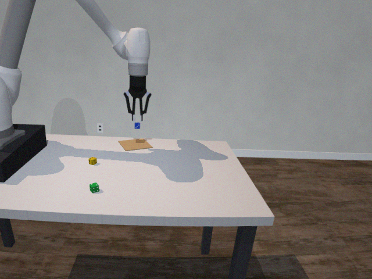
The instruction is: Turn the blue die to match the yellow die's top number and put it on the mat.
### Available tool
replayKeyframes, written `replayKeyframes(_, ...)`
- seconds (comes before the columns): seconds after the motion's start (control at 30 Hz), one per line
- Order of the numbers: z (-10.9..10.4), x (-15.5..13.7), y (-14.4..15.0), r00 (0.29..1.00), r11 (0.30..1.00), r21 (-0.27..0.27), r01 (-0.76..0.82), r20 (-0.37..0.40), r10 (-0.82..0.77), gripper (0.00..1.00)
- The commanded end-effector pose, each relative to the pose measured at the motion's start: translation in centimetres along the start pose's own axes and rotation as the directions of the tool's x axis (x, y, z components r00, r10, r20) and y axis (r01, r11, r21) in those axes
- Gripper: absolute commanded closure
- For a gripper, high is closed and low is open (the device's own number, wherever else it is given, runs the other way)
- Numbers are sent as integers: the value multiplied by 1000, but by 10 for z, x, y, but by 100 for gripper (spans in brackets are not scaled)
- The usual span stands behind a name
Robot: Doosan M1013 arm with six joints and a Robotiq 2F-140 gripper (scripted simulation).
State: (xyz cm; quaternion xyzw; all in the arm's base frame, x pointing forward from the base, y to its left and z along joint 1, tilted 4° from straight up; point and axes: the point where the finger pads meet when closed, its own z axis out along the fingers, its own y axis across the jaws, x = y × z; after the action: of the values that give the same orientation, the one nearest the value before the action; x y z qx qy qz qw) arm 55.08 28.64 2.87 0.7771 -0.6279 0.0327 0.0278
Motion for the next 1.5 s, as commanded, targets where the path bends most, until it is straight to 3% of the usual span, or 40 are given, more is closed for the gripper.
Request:
replayKeyframes(0.0, 0, -24, 4, 985, 985, -5, 172, 11, -172, 79)
replayKeyframes(0.23, -1, -44, 8, 945, 945, -4, 326, 11, -326, 79)
replayKeyframes(1.0, 7, -45, 9, 944, 944, -4, 331, 11, -331, 79)
replayKeyframes(1.47, 68, -45, 9, 944, 944, -4, 331, 11, -331, 79)
